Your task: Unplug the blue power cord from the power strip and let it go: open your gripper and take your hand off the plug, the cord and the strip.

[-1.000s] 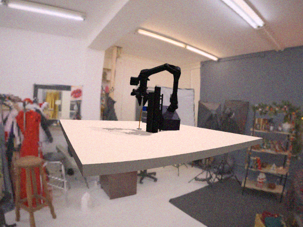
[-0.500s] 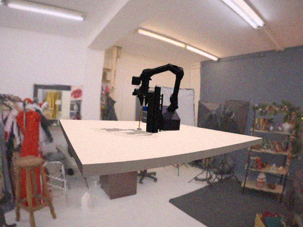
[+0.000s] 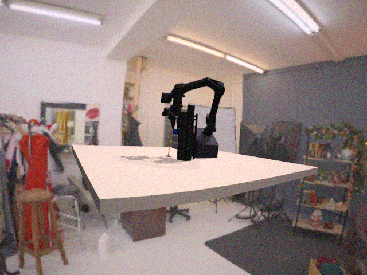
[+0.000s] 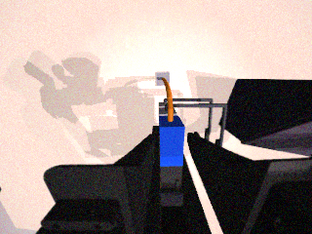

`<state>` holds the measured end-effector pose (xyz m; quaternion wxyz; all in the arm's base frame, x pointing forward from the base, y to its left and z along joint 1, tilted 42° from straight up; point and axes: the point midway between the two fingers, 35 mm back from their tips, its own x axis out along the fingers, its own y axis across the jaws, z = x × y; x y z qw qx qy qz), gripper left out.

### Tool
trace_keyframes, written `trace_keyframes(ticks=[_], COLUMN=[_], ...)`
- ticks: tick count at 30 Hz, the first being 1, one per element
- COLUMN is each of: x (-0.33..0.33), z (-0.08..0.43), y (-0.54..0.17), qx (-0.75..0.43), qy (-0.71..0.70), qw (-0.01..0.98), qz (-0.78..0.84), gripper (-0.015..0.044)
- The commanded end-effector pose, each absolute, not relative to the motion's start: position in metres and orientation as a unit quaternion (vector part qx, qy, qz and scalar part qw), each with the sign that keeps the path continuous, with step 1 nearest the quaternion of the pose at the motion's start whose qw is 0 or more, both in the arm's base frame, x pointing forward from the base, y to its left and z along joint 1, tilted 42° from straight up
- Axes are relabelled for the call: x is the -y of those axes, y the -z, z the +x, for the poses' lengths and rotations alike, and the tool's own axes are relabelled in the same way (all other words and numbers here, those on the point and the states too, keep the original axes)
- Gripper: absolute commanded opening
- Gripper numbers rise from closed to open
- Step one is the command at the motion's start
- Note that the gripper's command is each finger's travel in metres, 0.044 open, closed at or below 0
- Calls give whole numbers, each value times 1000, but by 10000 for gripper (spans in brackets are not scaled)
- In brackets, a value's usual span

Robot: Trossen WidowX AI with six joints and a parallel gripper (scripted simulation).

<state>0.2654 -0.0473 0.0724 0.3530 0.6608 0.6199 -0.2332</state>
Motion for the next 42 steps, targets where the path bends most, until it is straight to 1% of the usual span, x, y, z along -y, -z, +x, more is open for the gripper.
trace_keyframes(ticks=[1, 9, 13, 21, 42], x=[43, 39, 41, 41, 64], z=[265, 265, 266, 266, 272], y=[-69, -64, -66, -66, -49], qx=[-621, -621, -620, -620, -620], qy=[234, 234, 233, 233, 235], qw=[349, 349, 353, 353, 353], qz=[662, 662, 661, 661, 661], gripper=[160, 160, 55, 2, 0])
